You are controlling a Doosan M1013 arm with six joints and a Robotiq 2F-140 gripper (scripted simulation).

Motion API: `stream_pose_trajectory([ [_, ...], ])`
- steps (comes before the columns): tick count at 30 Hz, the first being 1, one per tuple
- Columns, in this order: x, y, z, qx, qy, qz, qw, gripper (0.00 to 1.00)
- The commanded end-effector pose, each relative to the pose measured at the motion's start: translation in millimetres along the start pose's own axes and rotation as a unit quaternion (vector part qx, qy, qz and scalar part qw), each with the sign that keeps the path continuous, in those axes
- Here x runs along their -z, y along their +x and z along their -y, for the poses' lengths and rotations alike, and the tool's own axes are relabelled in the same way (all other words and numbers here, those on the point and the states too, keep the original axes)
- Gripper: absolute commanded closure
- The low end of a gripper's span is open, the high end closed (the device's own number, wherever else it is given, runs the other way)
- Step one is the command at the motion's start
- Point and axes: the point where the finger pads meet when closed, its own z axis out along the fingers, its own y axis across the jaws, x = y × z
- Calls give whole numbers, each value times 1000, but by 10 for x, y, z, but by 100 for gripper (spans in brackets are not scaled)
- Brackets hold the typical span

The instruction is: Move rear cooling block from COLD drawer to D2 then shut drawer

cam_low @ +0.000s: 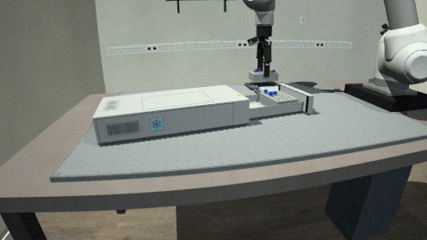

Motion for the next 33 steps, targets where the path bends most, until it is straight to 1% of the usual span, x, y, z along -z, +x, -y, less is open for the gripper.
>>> stream_pose_trajectory([
  [1,-7,-10,-30,1,-2,0,1000,90],
  [33,-52,-11,-29,1,-2,0,1000,90],
])
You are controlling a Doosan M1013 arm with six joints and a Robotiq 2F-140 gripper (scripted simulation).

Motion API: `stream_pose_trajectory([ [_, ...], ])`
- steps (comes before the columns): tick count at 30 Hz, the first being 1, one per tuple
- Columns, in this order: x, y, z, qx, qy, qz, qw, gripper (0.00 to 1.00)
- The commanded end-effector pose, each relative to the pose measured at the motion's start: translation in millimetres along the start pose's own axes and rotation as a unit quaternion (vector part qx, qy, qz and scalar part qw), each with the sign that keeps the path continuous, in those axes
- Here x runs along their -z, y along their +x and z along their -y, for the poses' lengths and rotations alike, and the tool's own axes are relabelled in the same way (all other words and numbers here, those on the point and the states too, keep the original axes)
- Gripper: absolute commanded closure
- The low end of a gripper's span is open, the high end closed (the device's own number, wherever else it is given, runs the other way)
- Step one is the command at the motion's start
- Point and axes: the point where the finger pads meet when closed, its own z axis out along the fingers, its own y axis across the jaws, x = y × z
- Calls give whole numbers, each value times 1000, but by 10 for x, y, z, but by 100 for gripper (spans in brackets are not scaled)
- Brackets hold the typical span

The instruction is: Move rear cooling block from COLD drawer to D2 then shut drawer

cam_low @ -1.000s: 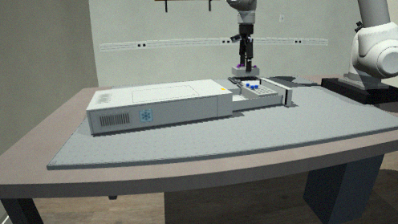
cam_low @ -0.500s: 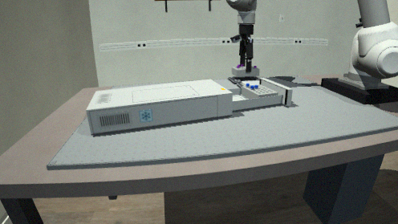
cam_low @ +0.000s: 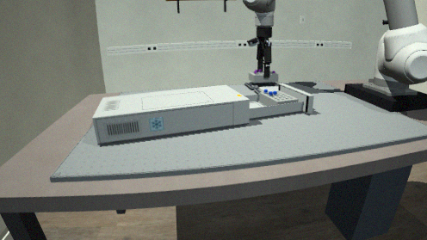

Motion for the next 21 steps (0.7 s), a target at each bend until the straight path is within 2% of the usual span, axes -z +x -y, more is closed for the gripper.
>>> stream_pose_trajectory([
  [1,-5,-9,-31,1,-2,0,1000,90],
  [21,-36,-10,-30,1,-2,0,1000,90],
])
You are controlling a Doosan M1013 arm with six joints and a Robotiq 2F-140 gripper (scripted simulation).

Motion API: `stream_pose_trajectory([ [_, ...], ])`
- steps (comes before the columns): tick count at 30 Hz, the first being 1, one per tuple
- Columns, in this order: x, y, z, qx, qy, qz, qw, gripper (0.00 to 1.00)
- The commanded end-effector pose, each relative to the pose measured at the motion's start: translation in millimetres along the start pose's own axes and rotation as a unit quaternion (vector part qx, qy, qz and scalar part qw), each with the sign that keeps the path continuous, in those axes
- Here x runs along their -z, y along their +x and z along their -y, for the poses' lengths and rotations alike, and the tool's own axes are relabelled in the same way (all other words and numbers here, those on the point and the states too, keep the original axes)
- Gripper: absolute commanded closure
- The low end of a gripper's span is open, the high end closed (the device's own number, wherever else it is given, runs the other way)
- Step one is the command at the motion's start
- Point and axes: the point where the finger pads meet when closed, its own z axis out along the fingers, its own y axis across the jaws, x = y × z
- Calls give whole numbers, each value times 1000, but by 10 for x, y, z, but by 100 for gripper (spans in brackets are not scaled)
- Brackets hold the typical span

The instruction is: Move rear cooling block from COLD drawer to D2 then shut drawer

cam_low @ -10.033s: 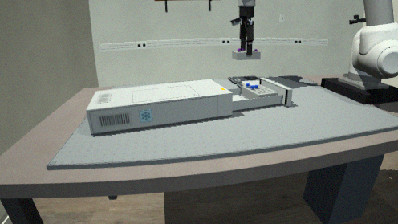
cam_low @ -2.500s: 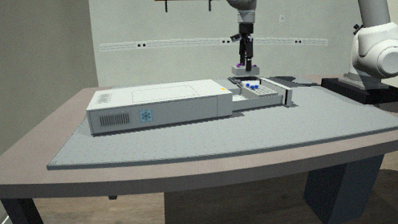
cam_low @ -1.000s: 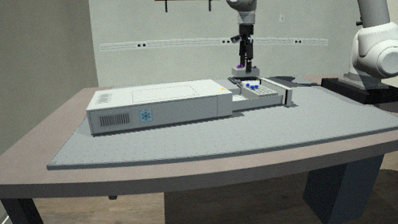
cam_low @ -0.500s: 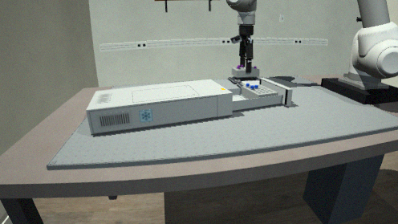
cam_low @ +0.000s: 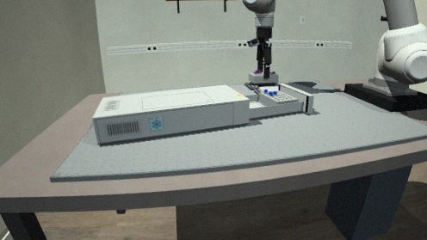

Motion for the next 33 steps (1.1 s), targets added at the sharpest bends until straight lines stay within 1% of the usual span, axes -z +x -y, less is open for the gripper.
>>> stream_pose_trajectory([
  [1,-6,-9,-31,1,-2,0,1000,90],
  [33,-53,-10,-30,1,-2,0,1000,90],
])
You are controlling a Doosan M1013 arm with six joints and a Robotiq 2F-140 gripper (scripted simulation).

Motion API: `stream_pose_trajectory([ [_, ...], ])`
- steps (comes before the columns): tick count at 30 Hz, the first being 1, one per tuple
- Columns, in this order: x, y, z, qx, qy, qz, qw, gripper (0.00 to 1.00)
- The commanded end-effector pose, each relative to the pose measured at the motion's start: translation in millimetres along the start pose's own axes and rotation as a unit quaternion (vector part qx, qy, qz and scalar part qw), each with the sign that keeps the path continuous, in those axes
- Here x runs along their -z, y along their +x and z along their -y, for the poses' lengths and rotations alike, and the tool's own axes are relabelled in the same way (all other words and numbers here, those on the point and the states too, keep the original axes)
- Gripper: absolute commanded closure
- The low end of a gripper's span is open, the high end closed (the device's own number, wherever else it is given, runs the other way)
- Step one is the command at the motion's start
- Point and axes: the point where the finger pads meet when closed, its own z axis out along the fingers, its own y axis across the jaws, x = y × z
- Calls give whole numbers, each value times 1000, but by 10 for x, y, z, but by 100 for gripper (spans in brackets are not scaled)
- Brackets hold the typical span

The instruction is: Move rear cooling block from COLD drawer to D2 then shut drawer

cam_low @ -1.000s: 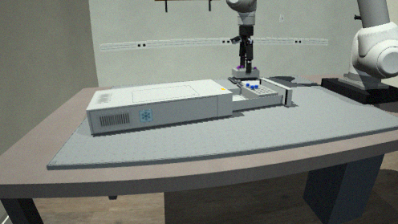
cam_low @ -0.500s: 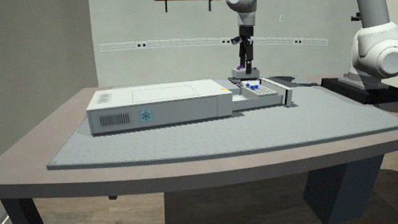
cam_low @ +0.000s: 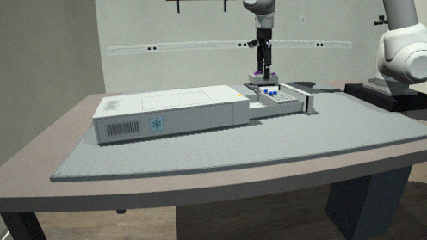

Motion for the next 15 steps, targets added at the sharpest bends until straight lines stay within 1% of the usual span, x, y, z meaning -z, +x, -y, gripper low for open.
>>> stream_pose_trajectory([
  [1,-7,-10,-30,1,-2,0,1000,90],
  [15,-26,-9,-30,1,-2,0,1000,90],
])
